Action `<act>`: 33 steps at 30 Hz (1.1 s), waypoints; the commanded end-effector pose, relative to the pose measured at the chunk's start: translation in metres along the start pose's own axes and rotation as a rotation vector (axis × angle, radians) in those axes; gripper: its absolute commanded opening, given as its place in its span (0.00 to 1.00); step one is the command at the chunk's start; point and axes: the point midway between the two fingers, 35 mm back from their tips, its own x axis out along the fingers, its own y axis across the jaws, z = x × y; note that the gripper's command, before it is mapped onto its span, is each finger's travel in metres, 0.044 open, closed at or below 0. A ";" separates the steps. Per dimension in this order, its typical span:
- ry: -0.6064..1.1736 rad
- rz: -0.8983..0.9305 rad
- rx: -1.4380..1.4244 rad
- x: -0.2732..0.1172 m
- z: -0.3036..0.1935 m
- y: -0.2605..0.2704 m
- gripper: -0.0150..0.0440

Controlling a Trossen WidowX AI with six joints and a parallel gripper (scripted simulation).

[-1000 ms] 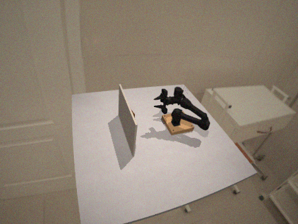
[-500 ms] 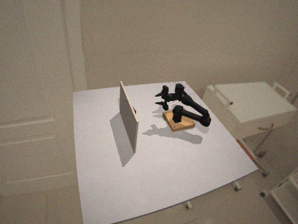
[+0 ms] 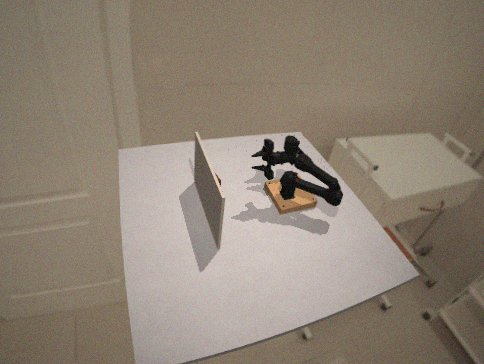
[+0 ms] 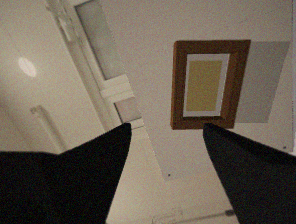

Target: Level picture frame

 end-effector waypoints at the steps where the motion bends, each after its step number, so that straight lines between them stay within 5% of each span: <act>1: 0.002 0.002 0.000 0.005 0.003 0.000 0.69; 11: 0.047 0.057 0.017 0.066 0.006 -0.033 0.69; 33: 0.051 0.061 0.021 0.076 0.001 -0.033 0.69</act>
